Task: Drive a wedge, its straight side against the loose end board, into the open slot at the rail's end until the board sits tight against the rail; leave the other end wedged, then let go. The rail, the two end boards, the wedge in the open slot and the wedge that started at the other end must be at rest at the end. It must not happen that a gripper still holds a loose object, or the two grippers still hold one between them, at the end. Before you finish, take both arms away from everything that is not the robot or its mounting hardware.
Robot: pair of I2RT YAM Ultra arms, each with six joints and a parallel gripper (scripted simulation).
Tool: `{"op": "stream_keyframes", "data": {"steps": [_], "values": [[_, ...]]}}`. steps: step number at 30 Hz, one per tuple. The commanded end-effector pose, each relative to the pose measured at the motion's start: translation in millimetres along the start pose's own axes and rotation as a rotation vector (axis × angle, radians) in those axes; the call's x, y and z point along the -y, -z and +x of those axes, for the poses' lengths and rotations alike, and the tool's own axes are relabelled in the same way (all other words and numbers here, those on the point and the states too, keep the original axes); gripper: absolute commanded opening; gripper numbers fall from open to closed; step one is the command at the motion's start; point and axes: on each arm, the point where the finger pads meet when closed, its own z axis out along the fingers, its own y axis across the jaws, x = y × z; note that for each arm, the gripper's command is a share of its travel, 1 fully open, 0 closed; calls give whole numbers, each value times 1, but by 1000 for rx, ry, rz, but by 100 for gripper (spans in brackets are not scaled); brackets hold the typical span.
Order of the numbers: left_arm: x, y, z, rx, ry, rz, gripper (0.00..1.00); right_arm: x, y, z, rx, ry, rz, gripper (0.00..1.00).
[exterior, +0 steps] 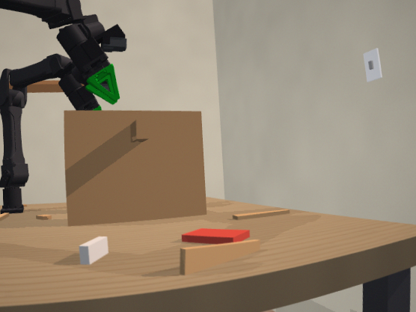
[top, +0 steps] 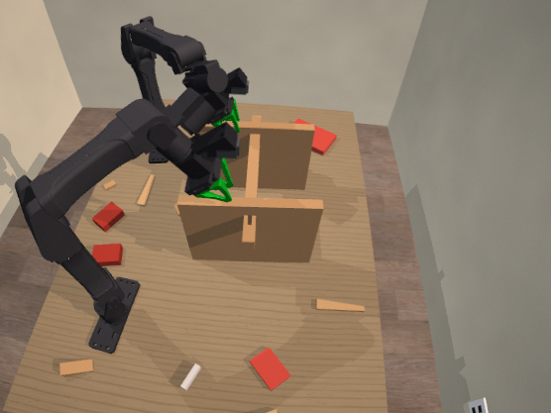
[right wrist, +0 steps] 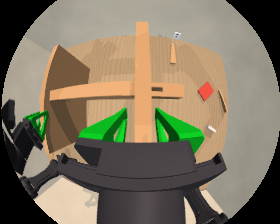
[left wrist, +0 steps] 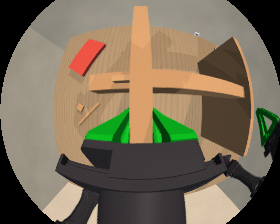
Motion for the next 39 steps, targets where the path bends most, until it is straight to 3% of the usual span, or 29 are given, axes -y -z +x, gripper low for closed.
{"op": "stream_keyframes", "data": {"steps": [1, 7, 10, 20, 21, 36, 37, 39], "values": [[-1, 17, -14, 72, 16, 27, 0, 4, 16, -7, -12, 17, 23, 39], [-1, 17, -14, 72, 16, 27, 0, 5, 37, -19, -19, 19, 27, 39], [-1, 17, -14, 72, 16, 27, 0, 3, 43, -24, 37, -13, -19, 39], [-1, 17, -14, 72, 16, 27, 0, 7, 47, -29, 54, -27, -24, 39], [-1, 17, -14, 72, 16, 27, 39, 7, 48, -28, 53, -28, -25, 39], [0, 13, -13, 63, 11, 20, 39, 7, 48, -29, 55, -29, -26, 39], [2, 5, -9, 20, -12, -13, 39, 7, 48, -29, 55, -29, -26, 39], [-1, 13, -11, 31, -4, -4, 39, 7, 48, -29, 55, -29, -26, 39]]}}
